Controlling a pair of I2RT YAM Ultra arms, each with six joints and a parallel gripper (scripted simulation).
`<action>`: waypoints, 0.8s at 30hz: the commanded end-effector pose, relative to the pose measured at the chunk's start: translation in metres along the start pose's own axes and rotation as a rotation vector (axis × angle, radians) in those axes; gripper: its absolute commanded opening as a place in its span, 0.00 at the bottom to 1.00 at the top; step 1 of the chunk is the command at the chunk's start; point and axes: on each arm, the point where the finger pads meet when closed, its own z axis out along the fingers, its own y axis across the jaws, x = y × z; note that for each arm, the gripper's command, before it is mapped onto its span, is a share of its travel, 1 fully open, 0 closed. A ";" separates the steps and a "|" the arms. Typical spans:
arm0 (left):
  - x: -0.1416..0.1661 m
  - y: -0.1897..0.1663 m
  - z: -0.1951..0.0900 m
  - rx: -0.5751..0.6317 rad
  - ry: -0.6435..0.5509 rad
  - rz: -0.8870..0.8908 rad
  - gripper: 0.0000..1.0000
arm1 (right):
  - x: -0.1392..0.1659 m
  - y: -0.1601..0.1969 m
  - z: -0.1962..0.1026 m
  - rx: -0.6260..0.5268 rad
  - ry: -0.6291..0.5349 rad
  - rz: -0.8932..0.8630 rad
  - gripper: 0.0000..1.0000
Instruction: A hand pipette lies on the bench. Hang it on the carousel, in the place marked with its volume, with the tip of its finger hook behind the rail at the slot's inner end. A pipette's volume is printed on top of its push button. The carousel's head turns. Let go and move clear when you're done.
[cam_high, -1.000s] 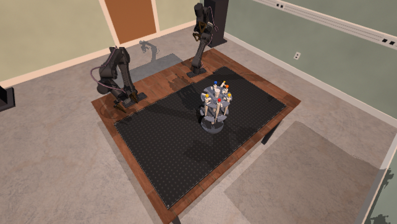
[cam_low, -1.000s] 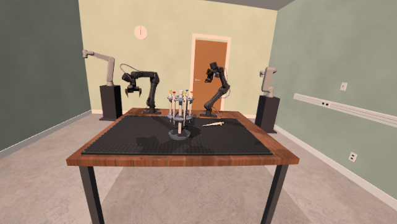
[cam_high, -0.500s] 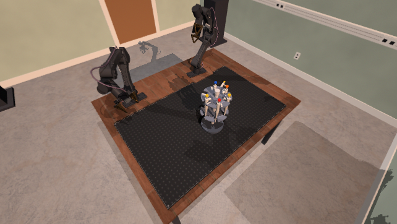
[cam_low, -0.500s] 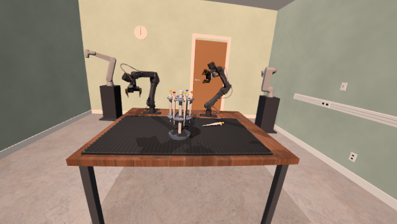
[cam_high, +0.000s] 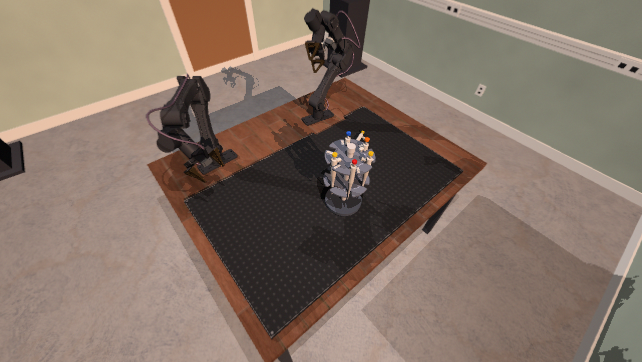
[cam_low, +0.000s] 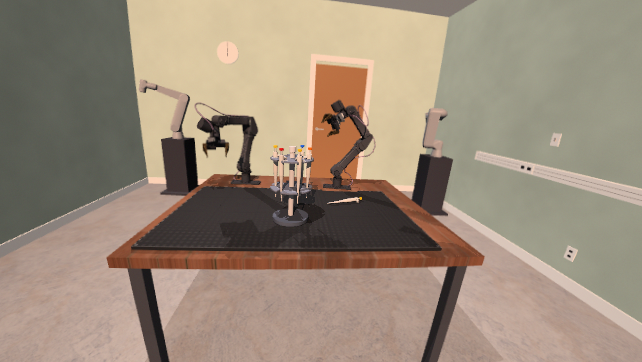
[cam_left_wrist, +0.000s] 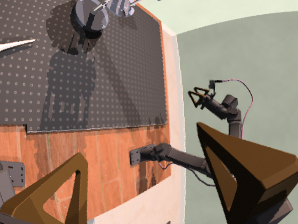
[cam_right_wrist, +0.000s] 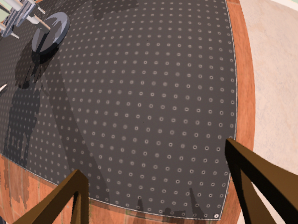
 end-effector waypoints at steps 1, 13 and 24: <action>0.005 0.014 0.014 -0.079 -0.012 0.216 1.00 | -0.007 -0.004 -0.003 0.006 -0.026 -0.014 1.00; 0.015 0.013 0.019 -0.079 0.075 0.540 1.00 | -0.007 -0.004 -0.003 0.006 -0.026 -0.014 1.00; 0.032 0.019 0.041 -0.135 0.180 0.863 1.00 | -0.007 -0.004 -0.003 0.006 -0.026 -0.014 1.00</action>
